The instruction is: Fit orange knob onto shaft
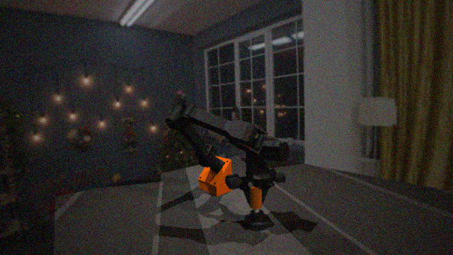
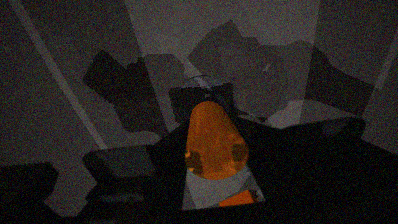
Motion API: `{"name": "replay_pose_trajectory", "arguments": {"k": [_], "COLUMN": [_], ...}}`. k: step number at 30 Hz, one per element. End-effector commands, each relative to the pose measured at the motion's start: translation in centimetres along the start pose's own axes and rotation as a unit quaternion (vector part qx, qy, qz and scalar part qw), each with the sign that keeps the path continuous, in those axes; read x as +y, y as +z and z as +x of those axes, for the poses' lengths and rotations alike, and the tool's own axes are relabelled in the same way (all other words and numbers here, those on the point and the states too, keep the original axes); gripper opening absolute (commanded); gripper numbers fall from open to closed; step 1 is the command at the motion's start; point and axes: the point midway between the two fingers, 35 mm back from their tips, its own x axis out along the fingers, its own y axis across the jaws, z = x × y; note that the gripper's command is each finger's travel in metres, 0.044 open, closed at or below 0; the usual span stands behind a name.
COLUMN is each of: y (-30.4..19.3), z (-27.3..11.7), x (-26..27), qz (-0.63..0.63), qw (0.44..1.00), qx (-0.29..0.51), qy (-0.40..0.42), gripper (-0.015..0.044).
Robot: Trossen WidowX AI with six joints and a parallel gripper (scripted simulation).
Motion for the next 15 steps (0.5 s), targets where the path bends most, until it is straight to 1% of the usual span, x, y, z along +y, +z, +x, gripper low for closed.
{"name": "replay_pose_trajectory", "arguments": {"k": [1, 15], "y": [0.04, 0.35], "z": [-0.06, -0.03], "x": [0.12, 0.16], "qz": [0.009, 0.009], "qw": [1.000, 1.000], "qx": [-0.003, -0.003], "qy": [0.001, 0.001], "gripper": [0.0000, 0.0000]}}
